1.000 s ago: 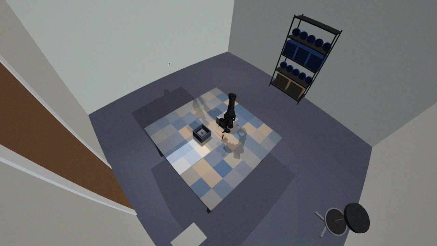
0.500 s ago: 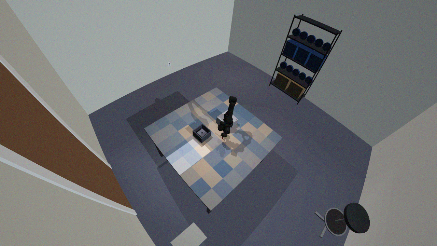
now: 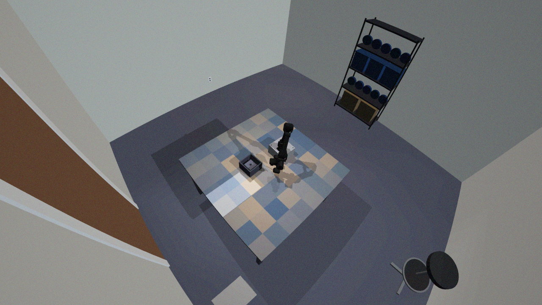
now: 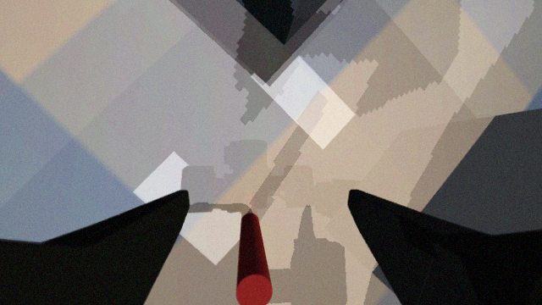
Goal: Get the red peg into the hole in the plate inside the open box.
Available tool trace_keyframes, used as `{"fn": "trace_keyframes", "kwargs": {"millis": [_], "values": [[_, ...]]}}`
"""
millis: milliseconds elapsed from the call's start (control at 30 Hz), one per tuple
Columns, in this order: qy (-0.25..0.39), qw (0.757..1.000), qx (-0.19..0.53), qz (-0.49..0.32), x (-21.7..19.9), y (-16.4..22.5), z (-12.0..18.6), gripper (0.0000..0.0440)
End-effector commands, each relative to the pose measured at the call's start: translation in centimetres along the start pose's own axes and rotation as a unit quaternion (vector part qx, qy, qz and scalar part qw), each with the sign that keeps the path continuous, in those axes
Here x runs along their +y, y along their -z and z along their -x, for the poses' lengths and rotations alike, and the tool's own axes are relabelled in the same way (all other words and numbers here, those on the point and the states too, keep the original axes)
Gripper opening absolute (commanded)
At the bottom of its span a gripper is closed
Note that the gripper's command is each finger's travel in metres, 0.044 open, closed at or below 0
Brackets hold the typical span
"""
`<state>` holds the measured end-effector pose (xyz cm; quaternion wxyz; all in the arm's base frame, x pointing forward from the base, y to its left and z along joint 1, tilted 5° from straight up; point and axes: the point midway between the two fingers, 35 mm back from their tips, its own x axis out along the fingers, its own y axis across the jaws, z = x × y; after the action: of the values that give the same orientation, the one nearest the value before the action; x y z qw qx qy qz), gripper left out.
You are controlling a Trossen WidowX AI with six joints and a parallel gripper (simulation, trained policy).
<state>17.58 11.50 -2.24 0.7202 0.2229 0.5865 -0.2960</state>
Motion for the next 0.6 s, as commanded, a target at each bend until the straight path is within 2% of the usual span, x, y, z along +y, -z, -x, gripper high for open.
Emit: {"fn": "trace_keyframes", "kwargs": {"millis": [0,133,567], "values": [[-0.005,1.000,0.008,-0.012,0.0,0.7,-0.9,0.0432],[-0.005,0.999,0.020,-0.026,-0.1,1.3,-1.6,0.0357],[0.006,0.996,0.073,-0.046,0.5,1.8,-1.8,0.0025]]}}
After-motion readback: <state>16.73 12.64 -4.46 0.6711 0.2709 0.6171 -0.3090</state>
